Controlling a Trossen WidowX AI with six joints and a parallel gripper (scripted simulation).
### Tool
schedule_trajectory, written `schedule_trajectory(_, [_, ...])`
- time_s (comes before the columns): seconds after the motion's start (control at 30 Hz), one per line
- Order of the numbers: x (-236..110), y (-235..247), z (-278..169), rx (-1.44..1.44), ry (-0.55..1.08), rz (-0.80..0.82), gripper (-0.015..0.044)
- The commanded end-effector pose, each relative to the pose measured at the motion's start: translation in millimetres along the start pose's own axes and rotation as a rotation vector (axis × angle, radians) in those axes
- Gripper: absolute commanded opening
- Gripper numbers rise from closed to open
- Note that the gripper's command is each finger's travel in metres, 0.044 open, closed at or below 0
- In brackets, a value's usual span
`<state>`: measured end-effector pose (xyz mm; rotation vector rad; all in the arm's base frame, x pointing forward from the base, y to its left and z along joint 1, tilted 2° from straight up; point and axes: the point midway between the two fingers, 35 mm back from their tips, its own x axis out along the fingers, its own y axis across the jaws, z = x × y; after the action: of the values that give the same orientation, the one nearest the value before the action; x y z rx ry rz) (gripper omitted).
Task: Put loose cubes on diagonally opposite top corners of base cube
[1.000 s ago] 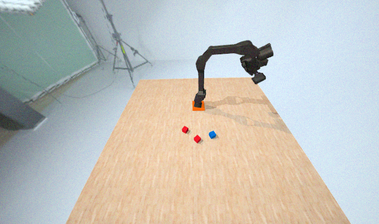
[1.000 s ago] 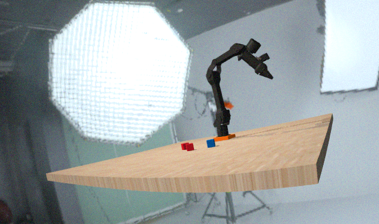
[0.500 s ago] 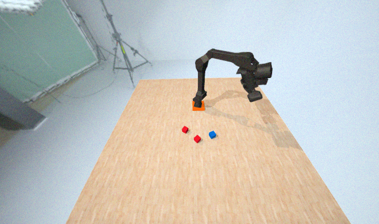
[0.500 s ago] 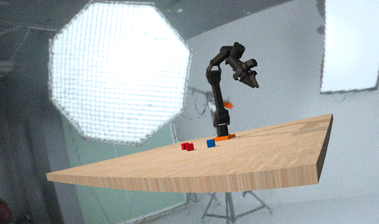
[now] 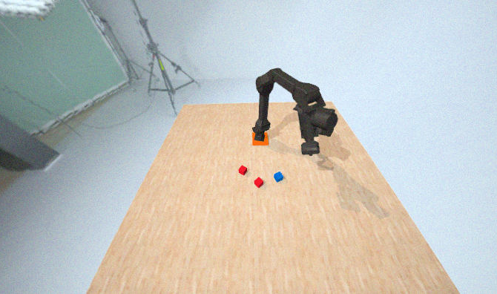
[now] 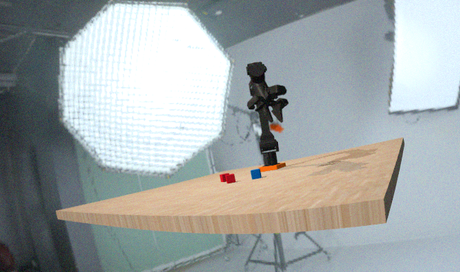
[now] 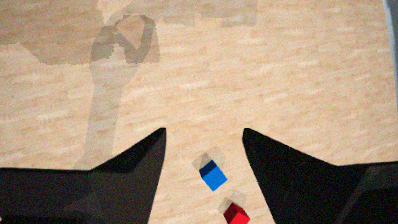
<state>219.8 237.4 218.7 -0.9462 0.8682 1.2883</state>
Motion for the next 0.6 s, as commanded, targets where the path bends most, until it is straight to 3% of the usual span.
schedule_trajectory(0.0, [2.5,-22.8,-34.6,0.039,0.063,-0.021,0.0265])
schedule_trajectory(0.57, [-13.6,-70.6,-185.8,0.212,0.267,-0.052,0.0265])
